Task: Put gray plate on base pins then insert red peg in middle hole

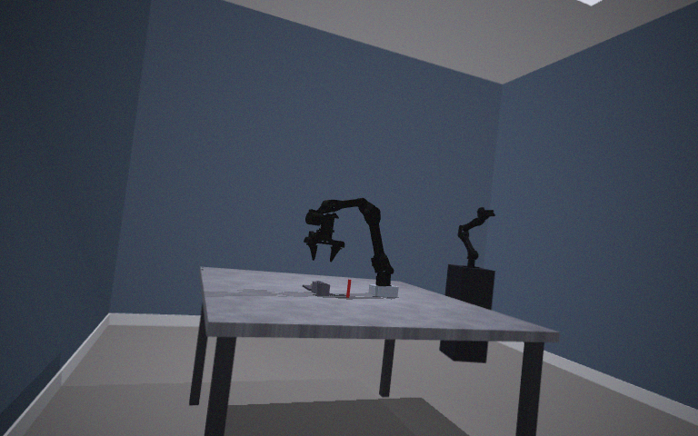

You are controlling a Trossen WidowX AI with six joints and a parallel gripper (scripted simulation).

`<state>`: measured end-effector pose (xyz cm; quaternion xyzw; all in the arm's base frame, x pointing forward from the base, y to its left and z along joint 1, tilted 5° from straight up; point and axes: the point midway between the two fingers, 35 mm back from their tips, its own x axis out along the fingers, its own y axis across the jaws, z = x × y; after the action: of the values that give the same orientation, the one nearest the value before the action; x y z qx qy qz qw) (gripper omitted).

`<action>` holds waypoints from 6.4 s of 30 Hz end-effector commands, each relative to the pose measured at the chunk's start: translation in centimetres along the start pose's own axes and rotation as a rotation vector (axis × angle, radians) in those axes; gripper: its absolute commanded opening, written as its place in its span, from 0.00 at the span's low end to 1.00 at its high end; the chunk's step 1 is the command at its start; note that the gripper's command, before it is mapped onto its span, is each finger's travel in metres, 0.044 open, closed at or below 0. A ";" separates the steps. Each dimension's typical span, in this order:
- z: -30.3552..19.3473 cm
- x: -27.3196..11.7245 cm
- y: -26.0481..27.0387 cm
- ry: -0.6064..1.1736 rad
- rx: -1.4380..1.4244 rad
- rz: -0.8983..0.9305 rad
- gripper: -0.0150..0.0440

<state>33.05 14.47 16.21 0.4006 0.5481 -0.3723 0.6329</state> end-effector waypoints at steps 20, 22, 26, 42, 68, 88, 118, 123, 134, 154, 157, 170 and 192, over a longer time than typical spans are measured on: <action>-0.4 8.3 -0.8 0.011 0.030 -0.024 1.00; -0.4 8.3 -0.8 0.011 0.030 -0.024 1.00; -0.4 8.9 -0.8 0.011 0.030 -0.024 1.00; -0.4 11.5 -0.8 0.010 0.030 -0.024 1.00; -0.5 14.1 -1.0 0.010 0.030 -0.024 0.69; -0.5 13.9 -0.9 0.010 0.030 -0.024 0.25; -0.8 4.7 0.5 0.009 0.025 -0.020 0.25; -0.9 3.2 0.5 0.010 0.026 -0.021 0.25; -0.9 0.6 0.2 0.012 0.031 -0.023 0.25; 4.4 3.5 -0.5 0.010 0.088 -0.025 0.25; 5.2 3.9 -0.7 0.009 0.100 -0.025 0.25; 8.8 5.8 -2.0 0.003 0.149 -0.026 0.25; 13.5 8.4 -4.6 -0.006 0.219 -0.027 0.25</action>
<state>35.28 -0.02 8.51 0.4582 0.5058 -0.4435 0.5810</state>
